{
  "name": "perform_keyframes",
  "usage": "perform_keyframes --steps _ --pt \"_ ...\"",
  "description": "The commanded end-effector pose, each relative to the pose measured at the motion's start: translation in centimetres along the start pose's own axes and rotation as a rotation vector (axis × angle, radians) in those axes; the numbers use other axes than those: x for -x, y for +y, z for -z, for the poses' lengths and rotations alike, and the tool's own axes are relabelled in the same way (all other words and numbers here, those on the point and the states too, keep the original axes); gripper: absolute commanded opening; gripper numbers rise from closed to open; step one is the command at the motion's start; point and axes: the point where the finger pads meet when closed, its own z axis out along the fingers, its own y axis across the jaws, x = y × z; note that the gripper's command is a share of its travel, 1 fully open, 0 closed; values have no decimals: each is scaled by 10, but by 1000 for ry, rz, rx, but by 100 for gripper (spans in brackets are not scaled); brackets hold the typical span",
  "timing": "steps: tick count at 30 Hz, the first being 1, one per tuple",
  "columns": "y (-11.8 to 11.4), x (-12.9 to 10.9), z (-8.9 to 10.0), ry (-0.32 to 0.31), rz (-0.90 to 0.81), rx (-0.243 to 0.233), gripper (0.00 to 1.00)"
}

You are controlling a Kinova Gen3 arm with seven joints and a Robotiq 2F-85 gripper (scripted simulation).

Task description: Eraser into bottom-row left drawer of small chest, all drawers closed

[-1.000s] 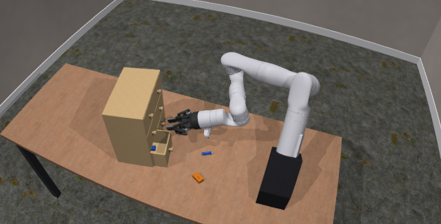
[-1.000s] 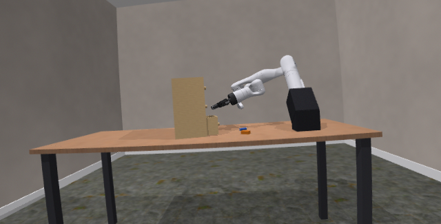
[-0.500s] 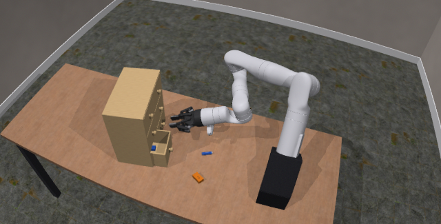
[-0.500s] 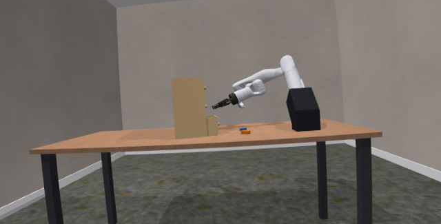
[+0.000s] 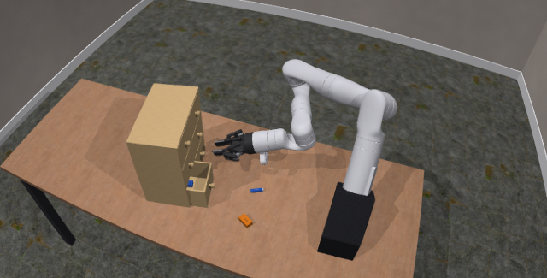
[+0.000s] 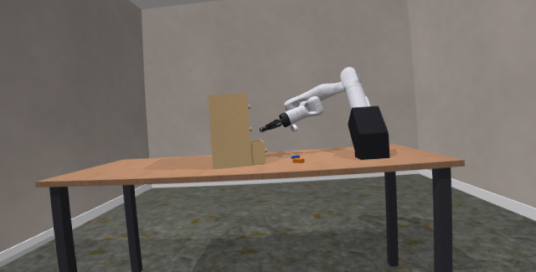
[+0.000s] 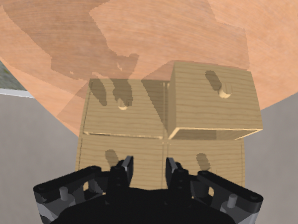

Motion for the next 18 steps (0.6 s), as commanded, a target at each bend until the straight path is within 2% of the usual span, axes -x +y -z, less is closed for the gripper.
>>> perform_keyframes --steps 1,18 --pt "-6 0 3 -2 -4 1 38" --pt "-23 -3 14 -3 -4 1 38"
